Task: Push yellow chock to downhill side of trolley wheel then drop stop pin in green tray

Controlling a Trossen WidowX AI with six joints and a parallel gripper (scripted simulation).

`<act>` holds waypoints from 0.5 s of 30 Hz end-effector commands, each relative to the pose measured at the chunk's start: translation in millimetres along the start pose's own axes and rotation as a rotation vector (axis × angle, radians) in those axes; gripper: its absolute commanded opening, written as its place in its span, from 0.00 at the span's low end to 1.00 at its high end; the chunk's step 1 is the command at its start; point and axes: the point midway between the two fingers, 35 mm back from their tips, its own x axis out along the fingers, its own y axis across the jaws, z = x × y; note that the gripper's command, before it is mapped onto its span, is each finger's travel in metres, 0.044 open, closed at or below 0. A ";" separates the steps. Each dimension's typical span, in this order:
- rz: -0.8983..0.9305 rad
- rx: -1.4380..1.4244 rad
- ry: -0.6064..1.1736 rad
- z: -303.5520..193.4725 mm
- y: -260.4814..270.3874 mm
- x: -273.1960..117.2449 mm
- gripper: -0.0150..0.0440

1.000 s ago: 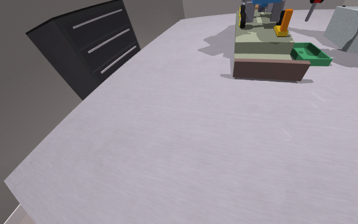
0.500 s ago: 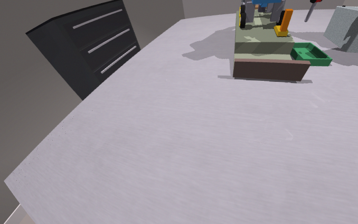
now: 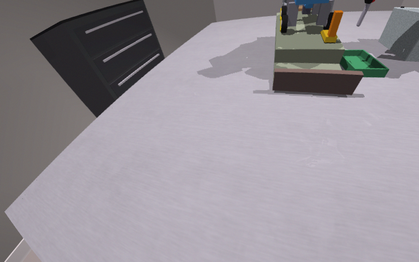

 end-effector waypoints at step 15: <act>-0.081 -0.556 -0.077 -3.3 3.3 1.5 0.25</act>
